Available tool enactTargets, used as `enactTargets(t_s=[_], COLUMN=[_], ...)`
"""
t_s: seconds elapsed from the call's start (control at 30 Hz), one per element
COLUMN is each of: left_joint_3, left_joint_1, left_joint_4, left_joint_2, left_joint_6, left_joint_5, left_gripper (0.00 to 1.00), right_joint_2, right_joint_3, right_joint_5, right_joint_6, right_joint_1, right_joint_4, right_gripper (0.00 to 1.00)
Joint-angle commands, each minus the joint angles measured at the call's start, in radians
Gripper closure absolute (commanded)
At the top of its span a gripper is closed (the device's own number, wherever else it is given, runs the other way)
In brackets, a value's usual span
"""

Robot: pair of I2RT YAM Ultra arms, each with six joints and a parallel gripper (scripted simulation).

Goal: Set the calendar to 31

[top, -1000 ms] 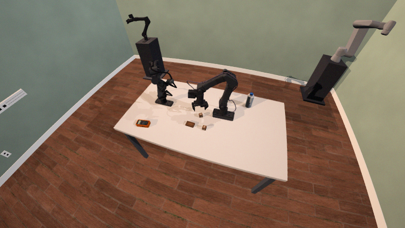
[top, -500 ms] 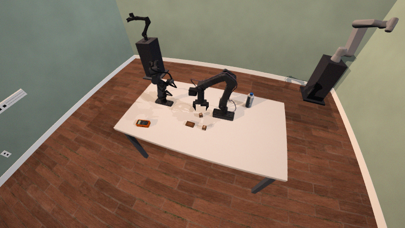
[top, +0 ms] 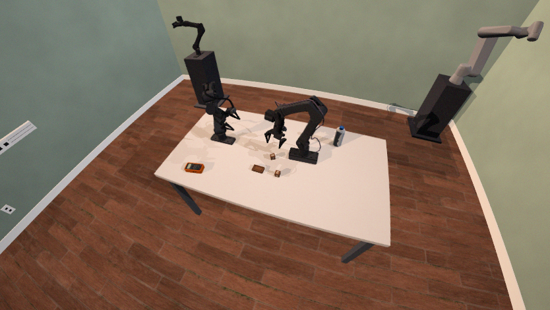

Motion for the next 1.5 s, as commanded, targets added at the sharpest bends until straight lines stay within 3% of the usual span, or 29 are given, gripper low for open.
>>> enactTargets(t_s=[0.0,0.57,0.97,1.47], left_joint_3=[-0.014,-0.012,0.079,0.176], left_joint_1=[-0.018,-0.021,0.136,0.3], left_joint_4=[0.014,-0.016,-0.09,-0.17], left_joint_2=[-0.032,-0.031,0.063,0.172], left_joint_6=[0.037,-0.026,-0.455,-0.893], left_joint_5=[-0.054,-0.022,0.125,0.263], left_gripper=[0.0,0.0,0.0,0.0], right_joint_2=[0.006,0.014,0.021,0.029], right_joint_3=[0.026,0.037,0.191,0.344], right_joint_5=[-0.015,-0.003,0.183,0.34], right_joint_6=[-0.002,0.02,0.243,0.435], right_joint_1=[-0.007,-0.006,0.153,0.317], right_joint_4=[0.002,-0.013,-0.068,-0.111], right_gripper=[0.0,0.0,0.0,0.0])
